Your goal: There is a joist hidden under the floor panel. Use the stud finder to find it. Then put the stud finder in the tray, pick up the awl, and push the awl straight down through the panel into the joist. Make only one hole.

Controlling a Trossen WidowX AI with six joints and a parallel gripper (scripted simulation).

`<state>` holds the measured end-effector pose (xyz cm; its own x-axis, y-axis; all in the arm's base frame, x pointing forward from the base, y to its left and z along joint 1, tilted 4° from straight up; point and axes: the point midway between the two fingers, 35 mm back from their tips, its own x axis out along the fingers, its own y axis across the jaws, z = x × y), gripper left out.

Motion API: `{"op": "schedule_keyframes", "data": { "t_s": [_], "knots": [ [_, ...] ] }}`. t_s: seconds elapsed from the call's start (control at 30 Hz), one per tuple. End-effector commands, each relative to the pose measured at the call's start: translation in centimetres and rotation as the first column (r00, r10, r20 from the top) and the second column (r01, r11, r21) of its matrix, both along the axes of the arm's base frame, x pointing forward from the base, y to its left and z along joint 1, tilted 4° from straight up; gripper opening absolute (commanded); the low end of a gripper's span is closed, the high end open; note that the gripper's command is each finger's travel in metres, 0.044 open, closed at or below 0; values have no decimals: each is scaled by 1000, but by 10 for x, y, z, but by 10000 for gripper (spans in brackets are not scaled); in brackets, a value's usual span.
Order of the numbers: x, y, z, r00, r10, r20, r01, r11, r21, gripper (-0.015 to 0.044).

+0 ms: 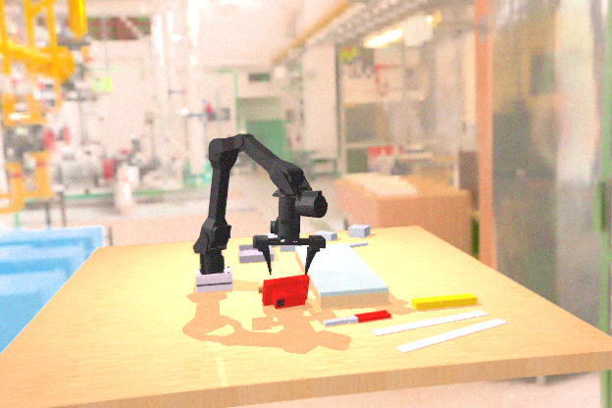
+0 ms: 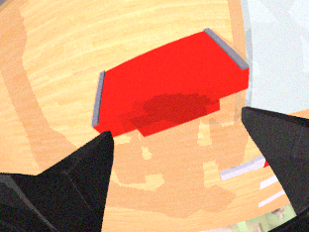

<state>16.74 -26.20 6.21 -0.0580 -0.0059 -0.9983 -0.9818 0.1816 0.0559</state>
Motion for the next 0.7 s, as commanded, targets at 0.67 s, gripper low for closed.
{"op": "schedule_keyframes", "data": {
  "t_s": [0.67],
  "knots": [
    [-3, -20, -17, 969, 222, 107, -236, 960, 148, 440]
  ]
}}
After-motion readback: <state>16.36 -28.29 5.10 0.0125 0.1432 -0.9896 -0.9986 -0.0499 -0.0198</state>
